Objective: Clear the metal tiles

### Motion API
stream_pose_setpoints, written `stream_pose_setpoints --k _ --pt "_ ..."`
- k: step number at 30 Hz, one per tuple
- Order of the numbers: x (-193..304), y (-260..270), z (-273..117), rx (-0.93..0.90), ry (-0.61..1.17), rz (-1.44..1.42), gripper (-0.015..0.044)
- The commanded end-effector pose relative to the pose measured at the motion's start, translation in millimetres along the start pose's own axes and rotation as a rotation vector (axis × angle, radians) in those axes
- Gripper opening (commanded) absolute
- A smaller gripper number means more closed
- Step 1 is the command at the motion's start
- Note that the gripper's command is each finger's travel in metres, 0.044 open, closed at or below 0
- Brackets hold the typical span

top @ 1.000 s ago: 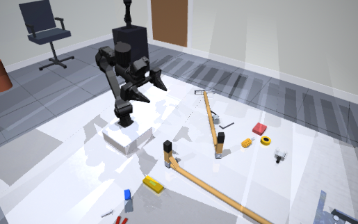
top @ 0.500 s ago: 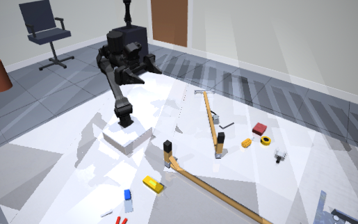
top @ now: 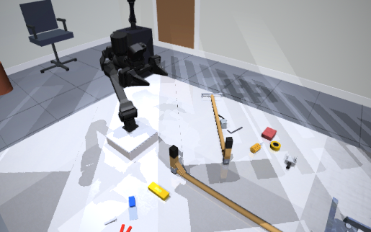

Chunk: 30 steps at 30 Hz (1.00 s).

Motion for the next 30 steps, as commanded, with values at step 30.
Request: stream_pose_setpoints --k 30 --pt "80 -4 74 -0.008 0.311 0.065 0.0440"
Point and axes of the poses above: the point midway between the two fingers, 35 mm back from their tips, its own z axis out along the fingers, its own y axis across the jaws, x = y × z, the point moved 6 cm from there along -z, back along the fingers, and after that the axes turned 7 degrees about -z, right-handed, at the moved point
